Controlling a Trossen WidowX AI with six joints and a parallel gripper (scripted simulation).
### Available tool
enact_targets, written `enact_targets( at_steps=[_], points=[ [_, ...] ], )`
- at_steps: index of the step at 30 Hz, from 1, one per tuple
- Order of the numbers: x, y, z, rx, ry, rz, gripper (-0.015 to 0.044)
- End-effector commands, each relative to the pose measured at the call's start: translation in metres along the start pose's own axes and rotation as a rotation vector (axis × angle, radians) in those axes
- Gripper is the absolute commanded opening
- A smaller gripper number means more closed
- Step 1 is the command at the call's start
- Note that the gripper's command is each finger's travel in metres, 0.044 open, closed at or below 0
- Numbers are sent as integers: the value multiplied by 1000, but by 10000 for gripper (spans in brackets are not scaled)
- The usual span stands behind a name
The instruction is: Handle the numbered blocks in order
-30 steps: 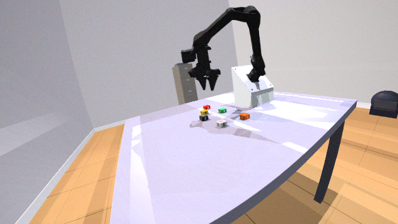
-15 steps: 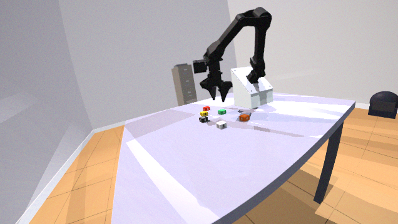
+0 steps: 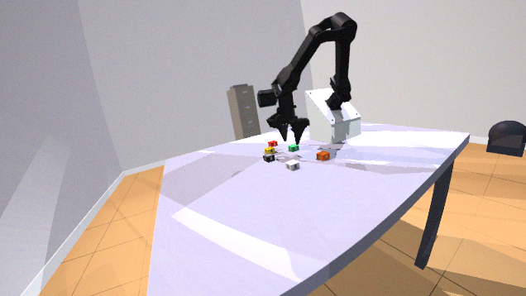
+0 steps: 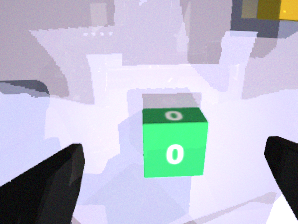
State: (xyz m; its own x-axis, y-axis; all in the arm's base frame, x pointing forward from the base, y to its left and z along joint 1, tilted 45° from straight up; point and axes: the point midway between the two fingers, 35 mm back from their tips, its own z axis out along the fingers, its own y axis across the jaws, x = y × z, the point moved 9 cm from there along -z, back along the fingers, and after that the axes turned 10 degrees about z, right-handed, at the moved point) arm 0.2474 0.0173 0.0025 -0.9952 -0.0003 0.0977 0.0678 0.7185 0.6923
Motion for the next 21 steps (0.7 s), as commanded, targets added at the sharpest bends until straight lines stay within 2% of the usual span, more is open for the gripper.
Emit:
enact_targets(
  at_steps=[1, 14, 21],
  points=[
    [1, 0, 7, -5, 0, 6, 400],
    [2, 1, 25, -8, 1, 6, 400],
    [2, 1, 25, -8, 1, 6, 216]
  ],
)
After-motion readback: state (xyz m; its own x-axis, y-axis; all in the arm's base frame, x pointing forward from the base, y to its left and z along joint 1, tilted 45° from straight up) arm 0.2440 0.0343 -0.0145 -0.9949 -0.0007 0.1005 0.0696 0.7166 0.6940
